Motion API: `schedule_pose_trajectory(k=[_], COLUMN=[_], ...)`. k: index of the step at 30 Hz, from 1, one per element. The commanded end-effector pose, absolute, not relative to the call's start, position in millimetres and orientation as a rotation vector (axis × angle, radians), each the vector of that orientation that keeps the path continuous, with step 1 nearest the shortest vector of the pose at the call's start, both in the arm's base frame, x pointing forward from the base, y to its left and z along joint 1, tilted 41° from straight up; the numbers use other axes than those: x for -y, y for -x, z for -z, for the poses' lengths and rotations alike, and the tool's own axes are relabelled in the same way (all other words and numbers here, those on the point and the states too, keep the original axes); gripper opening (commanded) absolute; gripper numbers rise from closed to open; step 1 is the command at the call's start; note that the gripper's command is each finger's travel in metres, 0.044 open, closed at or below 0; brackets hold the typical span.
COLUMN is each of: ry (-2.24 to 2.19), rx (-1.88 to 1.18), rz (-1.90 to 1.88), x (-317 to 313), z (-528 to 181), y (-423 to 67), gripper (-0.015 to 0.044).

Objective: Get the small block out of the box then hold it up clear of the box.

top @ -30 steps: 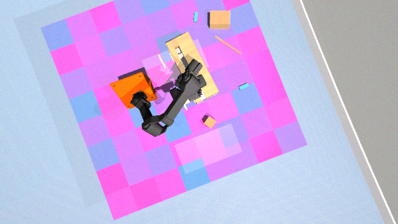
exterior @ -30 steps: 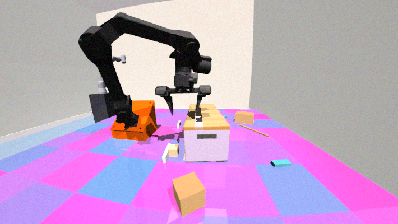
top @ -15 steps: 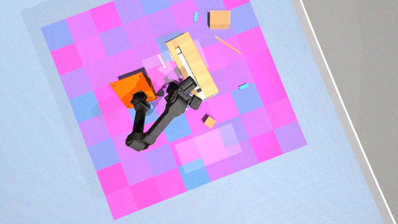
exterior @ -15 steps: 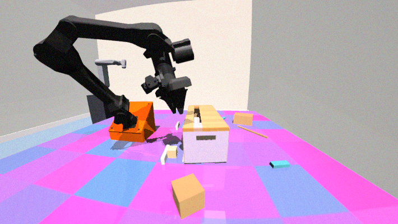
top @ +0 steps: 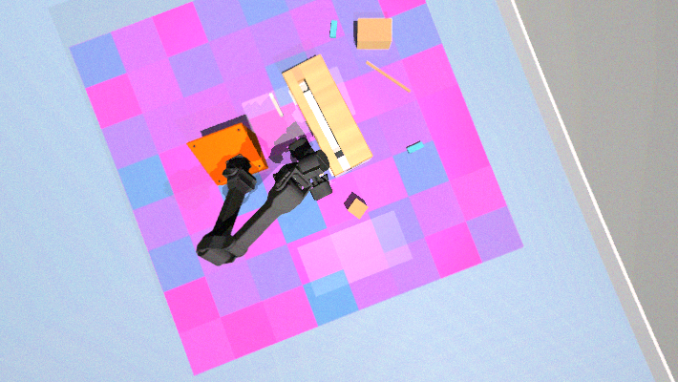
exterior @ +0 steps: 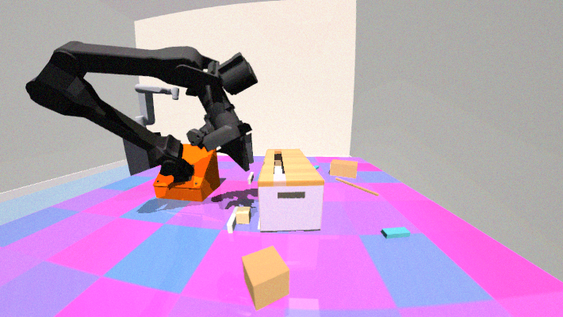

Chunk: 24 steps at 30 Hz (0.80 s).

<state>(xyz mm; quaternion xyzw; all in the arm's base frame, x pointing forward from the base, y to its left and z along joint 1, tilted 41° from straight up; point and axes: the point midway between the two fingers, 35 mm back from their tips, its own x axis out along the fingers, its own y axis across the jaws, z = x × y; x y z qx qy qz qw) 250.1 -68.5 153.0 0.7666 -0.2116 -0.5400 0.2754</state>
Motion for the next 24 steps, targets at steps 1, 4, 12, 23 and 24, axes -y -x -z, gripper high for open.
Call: schedule_pose_trajectory(k=[1,4,12,23,24], ry=[-2.045,-2.040,-2.039,-2.040,-2.040], rx=[0.569,0.574,0.575,0.574,0.574], rz=[1.479,1.468,1.468,1.471,1.471], x=[97,117,120,131,132], z=[-117,-95,-92,-78,-77], y=[-242,-235,-234,-233,-233], gripper=[0.0285,0.0285,0.0285,0.0285,0.0285])
